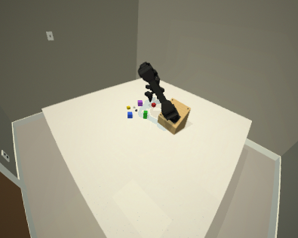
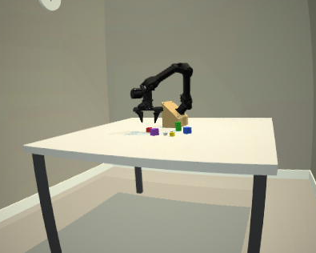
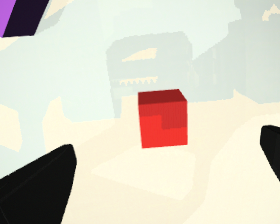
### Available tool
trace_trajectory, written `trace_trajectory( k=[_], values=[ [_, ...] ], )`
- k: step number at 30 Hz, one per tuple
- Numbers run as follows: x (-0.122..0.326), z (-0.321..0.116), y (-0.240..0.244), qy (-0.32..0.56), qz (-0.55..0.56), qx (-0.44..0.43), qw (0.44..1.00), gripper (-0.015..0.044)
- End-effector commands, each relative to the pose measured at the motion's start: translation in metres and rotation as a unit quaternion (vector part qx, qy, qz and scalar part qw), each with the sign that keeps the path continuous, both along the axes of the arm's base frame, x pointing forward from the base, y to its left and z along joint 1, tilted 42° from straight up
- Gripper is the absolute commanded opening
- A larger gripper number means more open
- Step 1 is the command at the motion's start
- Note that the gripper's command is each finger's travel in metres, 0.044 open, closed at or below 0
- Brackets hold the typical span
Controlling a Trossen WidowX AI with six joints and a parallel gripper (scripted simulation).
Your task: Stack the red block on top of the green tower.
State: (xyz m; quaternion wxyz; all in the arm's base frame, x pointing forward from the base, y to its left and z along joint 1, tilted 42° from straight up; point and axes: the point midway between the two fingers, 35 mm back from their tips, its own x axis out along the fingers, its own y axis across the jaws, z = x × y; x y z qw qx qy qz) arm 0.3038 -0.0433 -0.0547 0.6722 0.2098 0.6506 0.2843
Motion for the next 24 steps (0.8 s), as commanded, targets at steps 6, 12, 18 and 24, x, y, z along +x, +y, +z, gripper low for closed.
trace_trajectory(
  k=[6, 12, 18, 24],
  values=[
    [-0.004, -0.012, 0.01, 0.009, -0.002, 0.005, 1.0, 0.044],
    [-0.004, -0.019, 0.016, 0.009, -0.002, 0.005, 1.0, 0.044],
    [-0.004, -0.027, 0.022, 0.009, -0.002, 0.005, 1.0, 0.044],
    [-0.004, -0.034, 0.029, 0.009, -0.002, 0.006, 1.0, 0.044]
  ],
)
